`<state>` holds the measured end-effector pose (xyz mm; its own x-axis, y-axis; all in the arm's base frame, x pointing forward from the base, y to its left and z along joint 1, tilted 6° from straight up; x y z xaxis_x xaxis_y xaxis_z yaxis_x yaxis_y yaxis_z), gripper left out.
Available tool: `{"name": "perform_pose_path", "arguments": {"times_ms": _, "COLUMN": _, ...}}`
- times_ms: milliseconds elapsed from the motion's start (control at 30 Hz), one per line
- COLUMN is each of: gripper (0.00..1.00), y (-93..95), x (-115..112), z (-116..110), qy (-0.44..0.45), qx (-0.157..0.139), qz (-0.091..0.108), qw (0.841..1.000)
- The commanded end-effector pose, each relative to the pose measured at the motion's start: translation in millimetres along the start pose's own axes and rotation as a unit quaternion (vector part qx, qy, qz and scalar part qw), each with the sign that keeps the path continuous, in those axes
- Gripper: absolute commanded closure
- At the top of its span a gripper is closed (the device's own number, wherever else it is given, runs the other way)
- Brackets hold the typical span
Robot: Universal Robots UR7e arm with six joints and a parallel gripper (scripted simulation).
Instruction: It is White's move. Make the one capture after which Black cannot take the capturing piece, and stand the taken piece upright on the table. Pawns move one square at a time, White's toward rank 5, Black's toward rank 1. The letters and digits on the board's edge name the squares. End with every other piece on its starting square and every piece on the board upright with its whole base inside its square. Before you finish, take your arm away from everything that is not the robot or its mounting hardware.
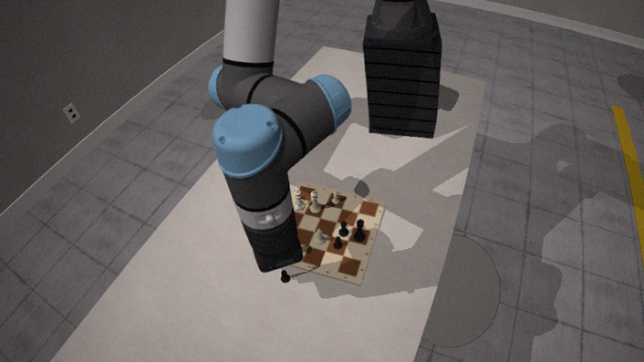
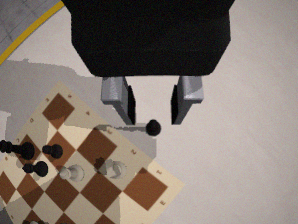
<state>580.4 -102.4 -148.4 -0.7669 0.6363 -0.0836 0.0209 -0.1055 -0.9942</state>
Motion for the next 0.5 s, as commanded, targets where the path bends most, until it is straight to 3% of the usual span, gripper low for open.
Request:
{"name": "perform_pose_path", "arguments": {"times_ms": 0, "gripper": 0.32, "y": -15.8, "x": 0.1, "z": 0.2, "qy": 0.000, "qx": 0.000, "qz": 0.000, "qw": 1.000}}
{"name": "perform_pose_path", "arguments": {"times_ms": 267, "gripper": 0.32, "y": -27.1, "x": 0.1, "z": 0.2, "qy": 0.000, "qx": 0.000, "qz": 0.000, "qw": 1.000}}
{"name": "perform_pose_path", "arguments": {"times_ms": 300, "gripper": 0.00, "y": -27.1, "x": 0.1, "z": 0.2, "qy": 0.000, "qx": 0.000, "qz": 0.000, "qw": 1.000}}
{"name": "perform_pose_path", "arguments": {"times_ms": 467, "gripper": 0.00, "y": -27.1, "x": 0.1, "z": 0.2, "qy": 0.000, "qx": 0.000, "qz": 0.000, "qw": 1.000}}
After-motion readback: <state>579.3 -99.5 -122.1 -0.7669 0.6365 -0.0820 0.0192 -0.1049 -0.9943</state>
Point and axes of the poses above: the point where the finger pads meet when closed, its own y axis out along the fingers, its own x axis across the jaws, z = x × y, the point moved 2 cm from there along -y, back along the fingers, and after that the axes turned 10 degrees about -y, right-handed, at the moved point
